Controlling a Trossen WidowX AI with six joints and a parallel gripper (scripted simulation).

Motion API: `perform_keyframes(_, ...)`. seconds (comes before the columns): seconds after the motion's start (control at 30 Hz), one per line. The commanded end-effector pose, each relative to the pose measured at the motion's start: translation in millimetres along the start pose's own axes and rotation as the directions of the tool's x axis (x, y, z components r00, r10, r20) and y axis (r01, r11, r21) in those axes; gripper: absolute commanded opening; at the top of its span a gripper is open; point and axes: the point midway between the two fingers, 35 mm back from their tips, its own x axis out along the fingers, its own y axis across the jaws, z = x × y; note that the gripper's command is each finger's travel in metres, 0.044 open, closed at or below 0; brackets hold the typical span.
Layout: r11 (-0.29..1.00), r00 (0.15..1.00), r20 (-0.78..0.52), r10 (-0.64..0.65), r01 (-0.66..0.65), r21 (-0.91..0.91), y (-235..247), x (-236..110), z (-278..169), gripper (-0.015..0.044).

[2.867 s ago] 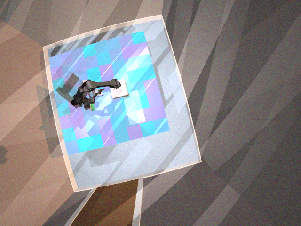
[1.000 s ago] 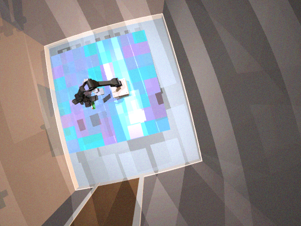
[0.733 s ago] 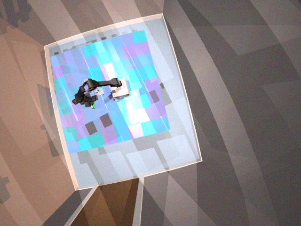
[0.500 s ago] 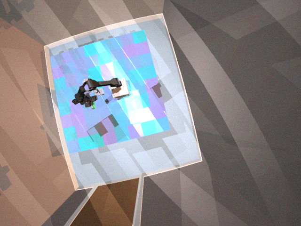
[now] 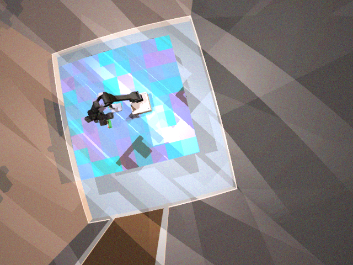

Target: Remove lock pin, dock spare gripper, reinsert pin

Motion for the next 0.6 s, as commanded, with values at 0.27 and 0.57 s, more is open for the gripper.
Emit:
perform_keyframes(0.27,1.000,1.000,0.000,0.000,0.000,0.000,0,0,0,0.0210)
perform_keyframes(0.57,1.000,1.000,-0.001,0.005,-0.005,0.001,1,-13,1,0.0440)
